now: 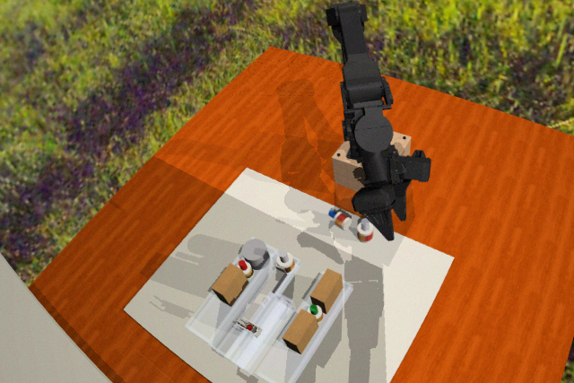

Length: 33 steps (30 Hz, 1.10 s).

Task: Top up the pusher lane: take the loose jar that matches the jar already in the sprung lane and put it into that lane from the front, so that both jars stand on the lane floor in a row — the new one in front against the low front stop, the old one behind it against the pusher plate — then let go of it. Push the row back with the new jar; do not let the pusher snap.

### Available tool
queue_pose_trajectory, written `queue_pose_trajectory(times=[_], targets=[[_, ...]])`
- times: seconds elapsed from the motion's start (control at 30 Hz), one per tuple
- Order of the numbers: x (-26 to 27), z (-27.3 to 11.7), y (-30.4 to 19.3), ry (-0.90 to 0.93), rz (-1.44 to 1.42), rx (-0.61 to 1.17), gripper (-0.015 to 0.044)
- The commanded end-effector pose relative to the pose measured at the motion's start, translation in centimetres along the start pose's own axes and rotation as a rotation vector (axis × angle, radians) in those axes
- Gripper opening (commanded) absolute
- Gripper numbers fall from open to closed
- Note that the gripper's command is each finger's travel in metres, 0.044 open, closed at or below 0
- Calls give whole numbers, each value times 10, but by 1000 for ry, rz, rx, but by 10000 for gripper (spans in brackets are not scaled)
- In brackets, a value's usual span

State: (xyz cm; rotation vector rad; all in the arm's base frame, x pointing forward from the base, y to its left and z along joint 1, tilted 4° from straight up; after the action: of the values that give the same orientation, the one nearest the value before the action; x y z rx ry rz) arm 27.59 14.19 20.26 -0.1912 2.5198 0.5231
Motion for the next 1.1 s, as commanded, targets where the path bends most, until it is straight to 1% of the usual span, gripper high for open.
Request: queue_pose_trajectory(times=[0.0, 0.4, 0.6, 0.77, 1.07], targets=[[53, 26, -35, 165, 613, 211, 440], [105, 35, -63, 196, 1229, 506, 440], [132, 33, -75, 156, 1508, 677, 440], [152, 30, -86, 89, 1726, 828, 440], [152, 30, -90, 80, 1747, 843, 440]])
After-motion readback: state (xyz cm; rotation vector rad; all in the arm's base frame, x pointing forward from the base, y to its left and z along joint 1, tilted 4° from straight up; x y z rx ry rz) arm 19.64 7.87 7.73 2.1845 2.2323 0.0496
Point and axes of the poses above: the point midway between the two fingers, 35 mm back from their tips, its own z axis out along the fingers, its own x axis across the jaws, y = z × x, the point moved 4 cm from there along -z, back along the fingers, and after that the axes turned 4 degrees about -z, right-handed, at the moved point
